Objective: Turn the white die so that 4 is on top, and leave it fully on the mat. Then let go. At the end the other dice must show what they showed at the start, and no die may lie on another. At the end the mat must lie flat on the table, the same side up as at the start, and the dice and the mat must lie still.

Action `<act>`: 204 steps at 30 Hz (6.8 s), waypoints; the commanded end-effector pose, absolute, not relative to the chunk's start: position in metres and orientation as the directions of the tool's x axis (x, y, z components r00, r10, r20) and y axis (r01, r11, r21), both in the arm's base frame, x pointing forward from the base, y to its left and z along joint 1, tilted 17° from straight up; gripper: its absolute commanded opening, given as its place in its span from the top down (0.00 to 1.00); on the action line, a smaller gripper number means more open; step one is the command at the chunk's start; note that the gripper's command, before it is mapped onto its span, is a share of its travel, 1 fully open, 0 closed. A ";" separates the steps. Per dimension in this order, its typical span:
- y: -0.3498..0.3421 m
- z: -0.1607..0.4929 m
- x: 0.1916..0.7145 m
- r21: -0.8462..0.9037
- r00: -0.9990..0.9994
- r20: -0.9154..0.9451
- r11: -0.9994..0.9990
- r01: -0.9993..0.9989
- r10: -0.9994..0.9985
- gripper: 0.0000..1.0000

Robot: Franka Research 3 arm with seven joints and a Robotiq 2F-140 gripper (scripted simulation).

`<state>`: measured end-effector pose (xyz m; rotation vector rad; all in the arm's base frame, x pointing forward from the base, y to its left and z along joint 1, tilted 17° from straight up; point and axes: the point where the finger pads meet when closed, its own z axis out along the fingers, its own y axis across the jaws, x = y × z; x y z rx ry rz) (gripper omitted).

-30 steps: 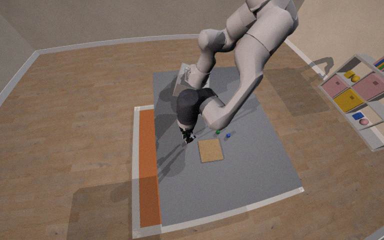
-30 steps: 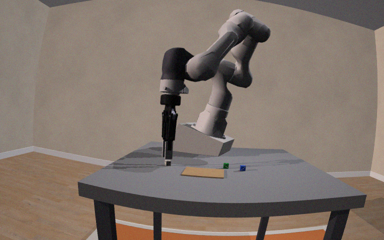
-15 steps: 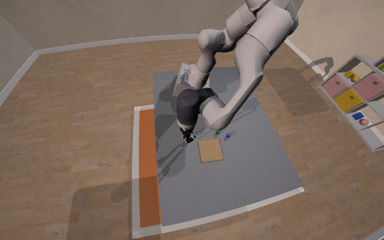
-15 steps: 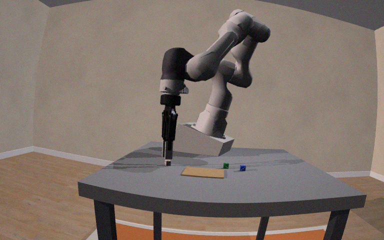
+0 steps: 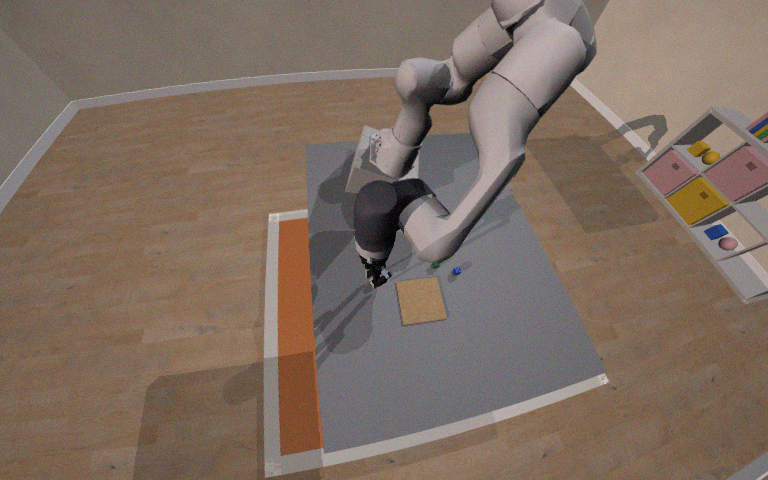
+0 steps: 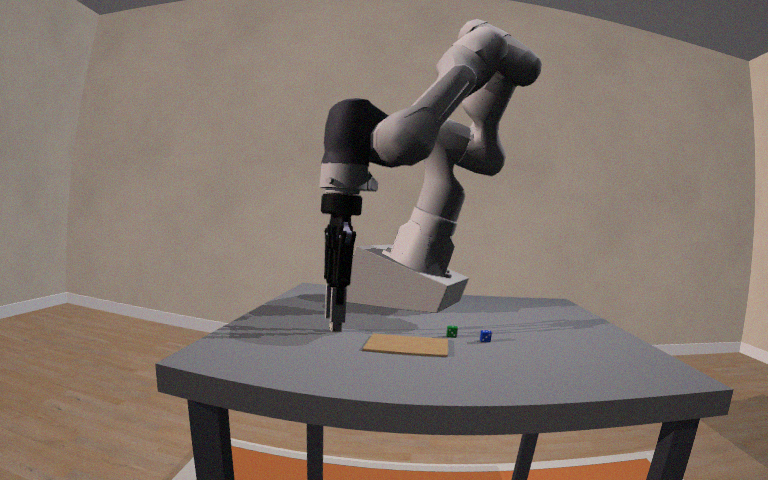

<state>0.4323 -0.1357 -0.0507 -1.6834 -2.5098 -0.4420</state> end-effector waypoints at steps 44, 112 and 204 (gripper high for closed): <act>-0.132 -0.067 0.434 0.192 -0.398 0.225 0.360 0.913 0.889 0.79; -0.160 0.028 0.425 0.192 -0.398 0.225 0.360 0.913 0.889 0.91; -0.178 0.269 0.612 0.002 -0.640 -0.768 1.000 -0.029 -0.017 0.91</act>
